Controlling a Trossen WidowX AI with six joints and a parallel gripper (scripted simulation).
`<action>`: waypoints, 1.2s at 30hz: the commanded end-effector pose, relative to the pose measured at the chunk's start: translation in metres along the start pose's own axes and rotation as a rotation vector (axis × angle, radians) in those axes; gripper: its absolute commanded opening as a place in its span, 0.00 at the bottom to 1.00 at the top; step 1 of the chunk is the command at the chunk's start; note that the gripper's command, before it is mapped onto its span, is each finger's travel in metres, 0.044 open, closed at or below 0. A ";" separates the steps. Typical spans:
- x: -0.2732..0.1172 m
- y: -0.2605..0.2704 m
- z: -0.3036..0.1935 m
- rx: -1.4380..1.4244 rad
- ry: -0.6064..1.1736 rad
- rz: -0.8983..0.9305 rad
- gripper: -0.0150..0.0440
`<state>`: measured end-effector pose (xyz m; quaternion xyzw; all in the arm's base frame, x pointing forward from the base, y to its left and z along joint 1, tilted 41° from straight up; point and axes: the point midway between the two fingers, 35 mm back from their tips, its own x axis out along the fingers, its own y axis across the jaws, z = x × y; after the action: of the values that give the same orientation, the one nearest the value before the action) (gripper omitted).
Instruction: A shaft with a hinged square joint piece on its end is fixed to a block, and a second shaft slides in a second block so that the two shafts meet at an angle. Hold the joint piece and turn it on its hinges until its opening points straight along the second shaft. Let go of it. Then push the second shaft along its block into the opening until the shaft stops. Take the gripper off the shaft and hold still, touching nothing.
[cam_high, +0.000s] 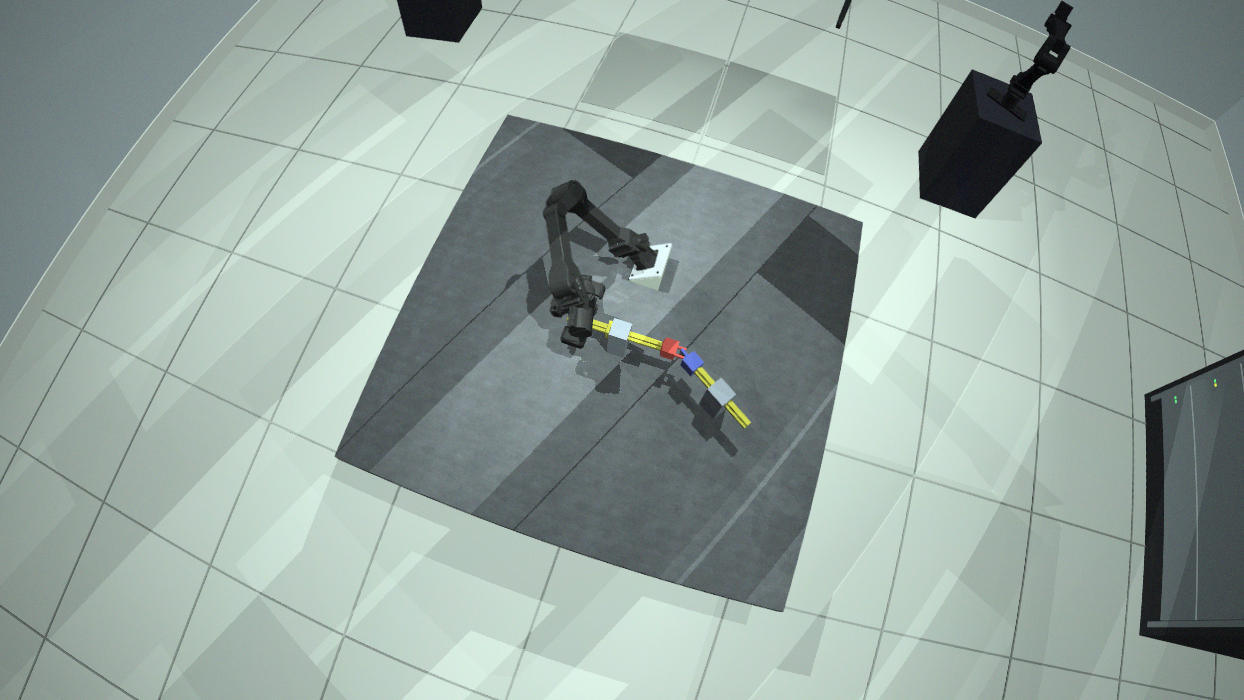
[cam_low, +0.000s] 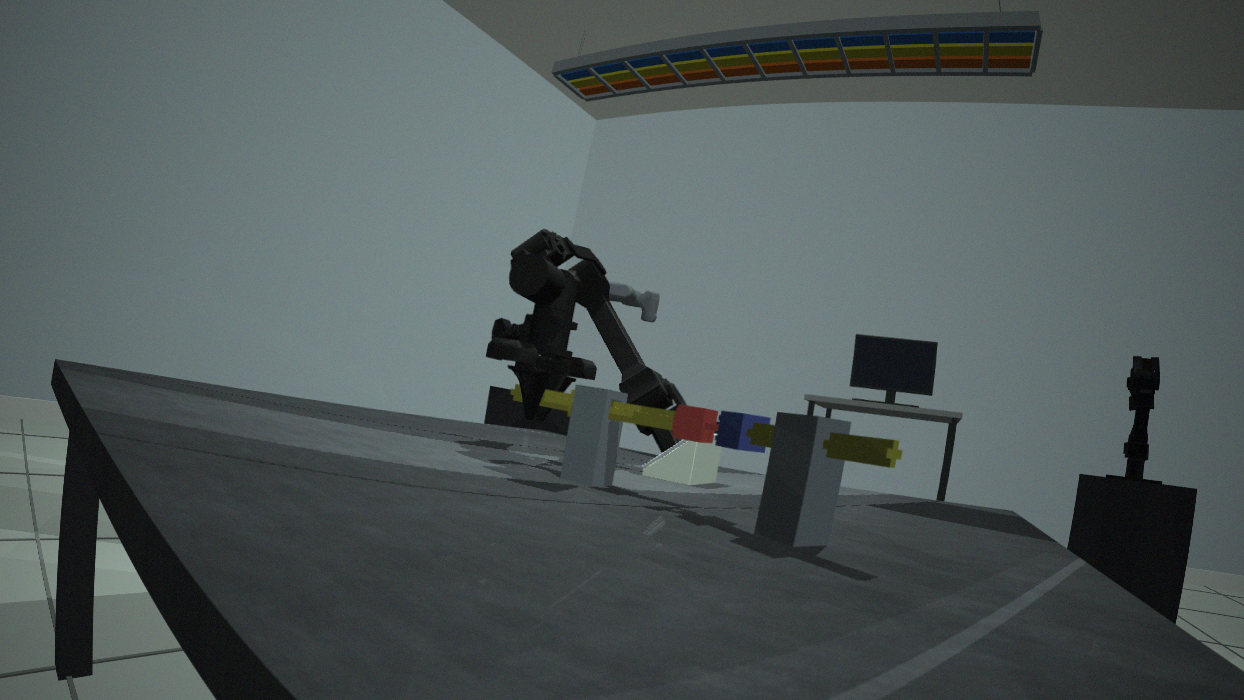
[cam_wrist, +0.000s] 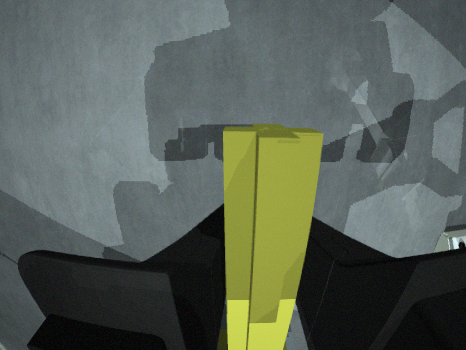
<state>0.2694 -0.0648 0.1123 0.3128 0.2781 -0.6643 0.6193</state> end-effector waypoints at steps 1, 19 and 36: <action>0.000 0.000 0.000 -0.001 0.000 0.000 0.25; 0.000 0.000 0.000 -0.001 0.000 0.000 0.77; 0.000 0.000 0.000 -0.001 0.000 0.000 1.00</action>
<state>0.2694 -0.0648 0.1124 0.3128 0.2780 -0.6643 0.6193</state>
